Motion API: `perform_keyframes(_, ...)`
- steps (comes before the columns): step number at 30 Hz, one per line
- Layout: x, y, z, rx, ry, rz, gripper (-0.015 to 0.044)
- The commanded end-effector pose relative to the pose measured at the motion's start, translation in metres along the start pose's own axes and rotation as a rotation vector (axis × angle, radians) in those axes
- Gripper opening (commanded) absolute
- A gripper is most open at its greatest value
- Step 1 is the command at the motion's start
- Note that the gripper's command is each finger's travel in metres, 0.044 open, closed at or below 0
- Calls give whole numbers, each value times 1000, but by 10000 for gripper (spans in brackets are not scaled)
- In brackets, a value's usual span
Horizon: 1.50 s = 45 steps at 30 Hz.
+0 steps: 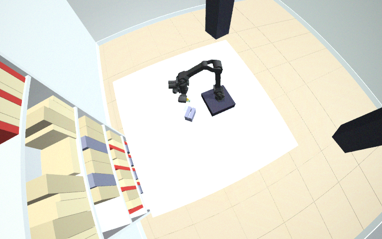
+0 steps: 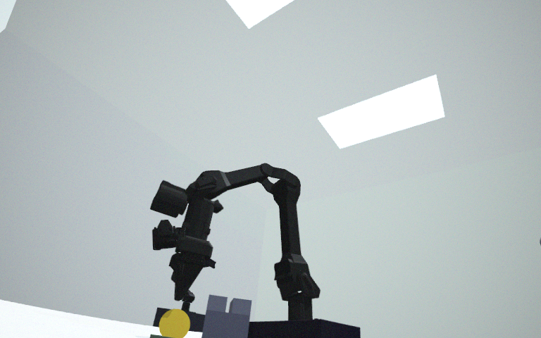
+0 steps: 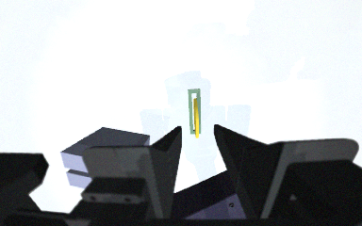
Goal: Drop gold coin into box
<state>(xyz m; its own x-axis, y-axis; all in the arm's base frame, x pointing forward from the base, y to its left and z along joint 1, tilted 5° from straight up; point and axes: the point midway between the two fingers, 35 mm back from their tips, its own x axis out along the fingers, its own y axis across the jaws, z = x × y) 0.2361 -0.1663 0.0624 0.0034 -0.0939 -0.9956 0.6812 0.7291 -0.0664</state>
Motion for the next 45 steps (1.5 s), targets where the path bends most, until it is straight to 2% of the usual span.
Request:
perform_keyframes(1, 10, -1, -2, -6, 15, -8, 161)
perform_keyframes(36, 62, -2, -5, -6, 16, -9, 161)
perform_keyframes(42, 62, -2, -5, -6, 16, -9, 3)
perform_keyframes(45, 62, -2, -5, -6, 16, -9, 0)
